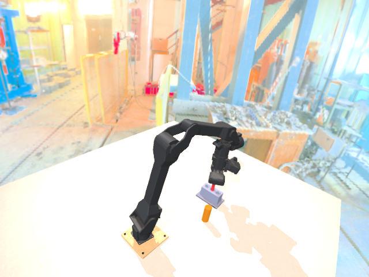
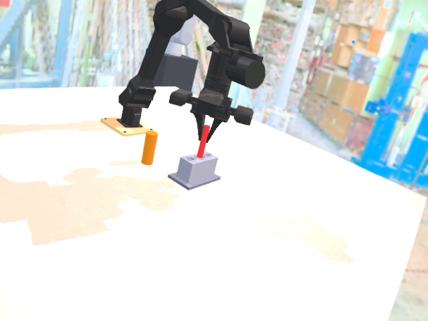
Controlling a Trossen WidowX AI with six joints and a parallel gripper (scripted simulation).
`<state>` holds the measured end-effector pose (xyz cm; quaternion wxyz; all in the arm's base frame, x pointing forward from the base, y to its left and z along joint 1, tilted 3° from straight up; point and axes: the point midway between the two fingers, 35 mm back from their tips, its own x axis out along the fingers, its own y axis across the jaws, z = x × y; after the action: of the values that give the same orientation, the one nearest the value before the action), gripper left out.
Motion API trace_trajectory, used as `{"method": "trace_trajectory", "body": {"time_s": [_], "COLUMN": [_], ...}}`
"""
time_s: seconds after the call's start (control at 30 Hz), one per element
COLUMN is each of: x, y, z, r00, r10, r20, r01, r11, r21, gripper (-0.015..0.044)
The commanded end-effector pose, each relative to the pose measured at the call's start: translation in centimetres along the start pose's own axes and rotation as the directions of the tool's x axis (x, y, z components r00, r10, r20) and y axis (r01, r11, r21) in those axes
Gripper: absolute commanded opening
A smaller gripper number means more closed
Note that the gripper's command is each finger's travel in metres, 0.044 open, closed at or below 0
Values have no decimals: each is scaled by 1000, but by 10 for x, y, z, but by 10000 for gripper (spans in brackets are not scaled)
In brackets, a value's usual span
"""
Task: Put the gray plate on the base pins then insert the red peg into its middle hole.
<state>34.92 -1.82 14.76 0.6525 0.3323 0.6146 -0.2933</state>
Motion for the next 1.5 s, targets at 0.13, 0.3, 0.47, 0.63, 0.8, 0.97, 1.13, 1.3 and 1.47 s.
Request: {"method": "trace_trajectory", "body": {"time_s": [0.13, 0.3, 0.47, 0.63, 0.8, 0.97, 1.13, 1.3, 1.47], "x": [0, 1, 1, 1, 1, 1, 1, 0, -4], "y": [0, 1, 1, 1, 1, 1, 1, 1, 0], "z": [1, 1, 1, 1, 1, 1, 1, 1, 0], "r00": [1000, 1000, 1000, 1000, 1000, 1000, 1000, 1000, 1000], "r10": [1, 1, 0, 0, 0, 0, 0, 1, 2], "r20": [1, 1, 0, 0, 0, 0, 0, -1, -2], "r01": [-1, -1, 0, 0, 0, 0, 0, -1, -2], "r11": [1000, 1000, 1000, 1000, 1000, 1000, 1000, 1000, 1000], "r21": [0, 0, 0, 0, 0, 0, 0, -1, -3], "gripper": [0, 0, 0, 0, 105, 150, 150, 150, 150]}}
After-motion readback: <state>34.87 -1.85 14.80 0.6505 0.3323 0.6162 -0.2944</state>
